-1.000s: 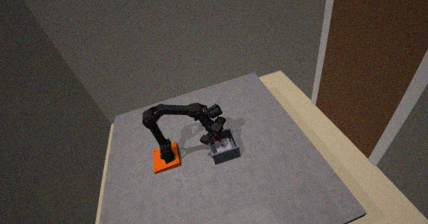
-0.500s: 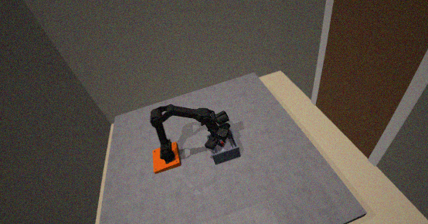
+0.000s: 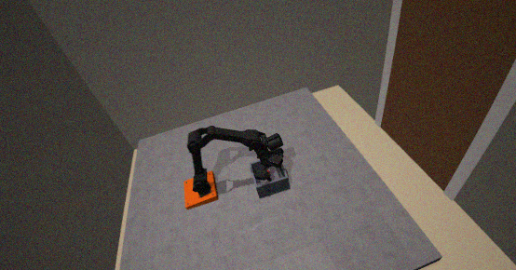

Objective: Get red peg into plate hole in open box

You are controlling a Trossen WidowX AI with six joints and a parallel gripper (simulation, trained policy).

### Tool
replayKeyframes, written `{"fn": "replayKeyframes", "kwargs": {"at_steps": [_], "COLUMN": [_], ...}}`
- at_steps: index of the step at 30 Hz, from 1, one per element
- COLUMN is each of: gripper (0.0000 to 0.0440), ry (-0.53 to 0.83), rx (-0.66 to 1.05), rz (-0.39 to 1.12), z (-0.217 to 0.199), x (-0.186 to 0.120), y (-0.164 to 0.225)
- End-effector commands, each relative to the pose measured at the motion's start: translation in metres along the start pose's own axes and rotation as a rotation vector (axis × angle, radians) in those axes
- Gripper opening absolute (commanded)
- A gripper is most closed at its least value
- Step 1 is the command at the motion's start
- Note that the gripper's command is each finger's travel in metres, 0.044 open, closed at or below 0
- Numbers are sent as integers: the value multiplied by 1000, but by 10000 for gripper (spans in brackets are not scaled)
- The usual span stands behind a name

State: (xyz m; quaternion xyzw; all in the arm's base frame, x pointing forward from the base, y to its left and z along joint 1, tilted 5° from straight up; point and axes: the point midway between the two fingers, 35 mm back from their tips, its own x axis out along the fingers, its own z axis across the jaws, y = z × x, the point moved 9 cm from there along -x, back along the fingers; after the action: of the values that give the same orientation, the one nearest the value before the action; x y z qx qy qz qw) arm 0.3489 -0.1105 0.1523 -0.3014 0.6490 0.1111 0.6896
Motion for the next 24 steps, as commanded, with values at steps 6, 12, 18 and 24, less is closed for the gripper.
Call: {"fn": "replayKeyframes", "kwargs": {"at_steps": [6, 12, 18, 24], "gripper": [440, 440, 440, 440], "ry": [-47, -53, -54, -54], "rx": [33, 44, 45, 45], "rz": [-125, -182, -183, -184], "z": [7, 6, 6, 6], "x": [-10, -15, -15, -15], "y": [-32, -48, -48, -49]}}
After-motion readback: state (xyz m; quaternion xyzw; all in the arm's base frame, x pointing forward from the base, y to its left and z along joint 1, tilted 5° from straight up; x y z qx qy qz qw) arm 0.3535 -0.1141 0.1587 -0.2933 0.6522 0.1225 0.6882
